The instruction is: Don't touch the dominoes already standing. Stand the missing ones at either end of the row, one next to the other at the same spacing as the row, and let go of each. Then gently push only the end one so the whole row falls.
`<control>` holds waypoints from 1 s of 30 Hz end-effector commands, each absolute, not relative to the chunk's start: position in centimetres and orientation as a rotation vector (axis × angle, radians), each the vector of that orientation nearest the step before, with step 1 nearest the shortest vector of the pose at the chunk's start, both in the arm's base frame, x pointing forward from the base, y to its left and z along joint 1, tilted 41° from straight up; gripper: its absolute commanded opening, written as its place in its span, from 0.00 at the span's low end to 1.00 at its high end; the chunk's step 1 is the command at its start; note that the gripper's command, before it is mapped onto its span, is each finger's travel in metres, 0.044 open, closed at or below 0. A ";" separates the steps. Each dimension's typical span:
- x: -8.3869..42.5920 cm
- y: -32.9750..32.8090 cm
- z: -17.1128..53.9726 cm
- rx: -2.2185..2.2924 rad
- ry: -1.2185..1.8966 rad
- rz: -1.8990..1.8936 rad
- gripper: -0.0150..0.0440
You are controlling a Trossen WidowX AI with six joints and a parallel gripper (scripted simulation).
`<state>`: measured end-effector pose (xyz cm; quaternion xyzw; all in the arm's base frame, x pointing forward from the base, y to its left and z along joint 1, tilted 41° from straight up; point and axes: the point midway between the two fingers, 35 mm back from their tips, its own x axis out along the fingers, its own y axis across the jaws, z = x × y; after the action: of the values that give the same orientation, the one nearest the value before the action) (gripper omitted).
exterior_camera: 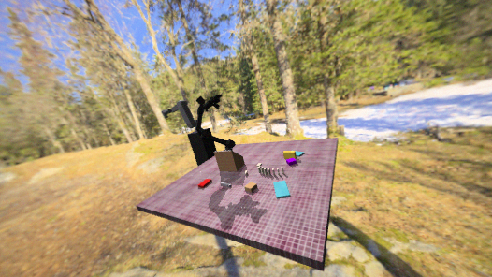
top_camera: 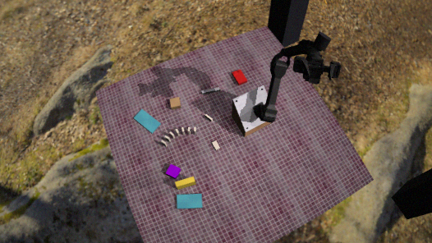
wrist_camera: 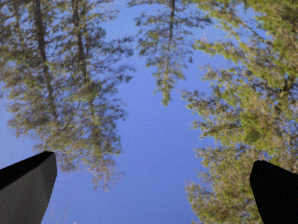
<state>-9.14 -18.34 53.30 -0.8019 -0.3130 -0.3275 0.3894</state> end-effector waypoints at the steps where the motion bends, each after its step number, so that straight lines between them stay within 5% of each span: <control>1: -9.0 -18.1 53.4 -2.037 -0.799 -0.823 0.98; 14: 1.7 -1.2 55.5 -1.831 -0.768 -0.126 1.00; 30: 21.0 9.2 44.9 -1.195 -0.108 0.488 1.00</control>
<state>16.71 8.16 48.68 -0.6253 -0.1369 0.1819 0.7465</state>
